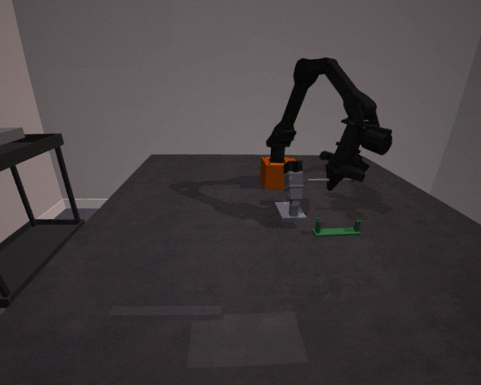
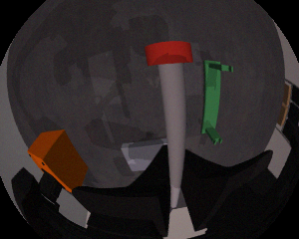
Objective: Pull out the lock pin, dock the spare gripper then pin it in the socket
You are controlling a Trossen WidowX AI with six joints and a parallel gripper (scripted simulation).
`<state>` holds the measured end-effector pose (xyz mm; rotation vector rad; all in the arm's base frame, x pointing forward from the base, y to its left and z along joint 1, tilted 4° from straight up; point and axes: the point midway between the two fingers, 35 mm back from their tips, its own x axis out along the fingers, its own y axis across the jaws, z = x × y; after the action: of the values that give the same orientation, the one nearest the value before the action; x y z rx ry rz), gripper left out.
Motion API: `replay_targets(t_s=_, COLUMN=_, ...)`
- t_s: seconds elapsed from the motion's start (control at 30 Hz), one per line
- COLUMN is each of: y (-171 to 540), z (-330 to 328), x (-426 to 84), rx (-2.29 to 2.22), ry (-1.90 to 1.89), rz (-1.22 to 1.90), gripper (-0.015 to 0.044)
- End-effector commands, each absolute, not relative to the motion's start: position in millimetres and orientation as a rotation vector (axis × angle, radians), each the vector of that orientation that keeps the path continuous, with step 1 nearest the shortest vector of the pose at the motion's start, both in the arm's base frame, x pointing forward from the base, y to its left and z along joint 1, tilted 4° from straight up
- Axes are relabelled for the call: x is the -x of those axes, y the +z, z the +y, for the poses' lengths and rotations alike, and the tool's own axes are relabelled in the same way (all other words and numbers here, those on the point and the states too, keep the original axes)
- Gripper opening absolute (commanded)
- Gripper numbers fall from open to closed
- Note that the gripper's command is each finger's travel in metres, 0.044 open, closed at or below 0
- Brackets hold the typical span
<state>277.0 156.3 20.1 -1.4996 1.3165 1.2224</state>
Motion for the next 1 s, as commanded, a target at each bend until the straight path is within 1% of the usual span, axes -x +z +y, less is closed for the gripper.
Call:
replay_targets(t_s=0.0, y=9, z=156, x=-274, rx=1.492, ry=1.226, rz=1.324, gripper=0.0)
replay_targets(t_s=0.3, y=-31, z=156, x=-270, rx=1.491, ry=1.226, rz=1.32, gripper=0.0)
replay_targets(t_s=0.97, y=-29, z=144, x=-273, rx=1.491, ry=1.224, rz=1.318, gripper=0.0)
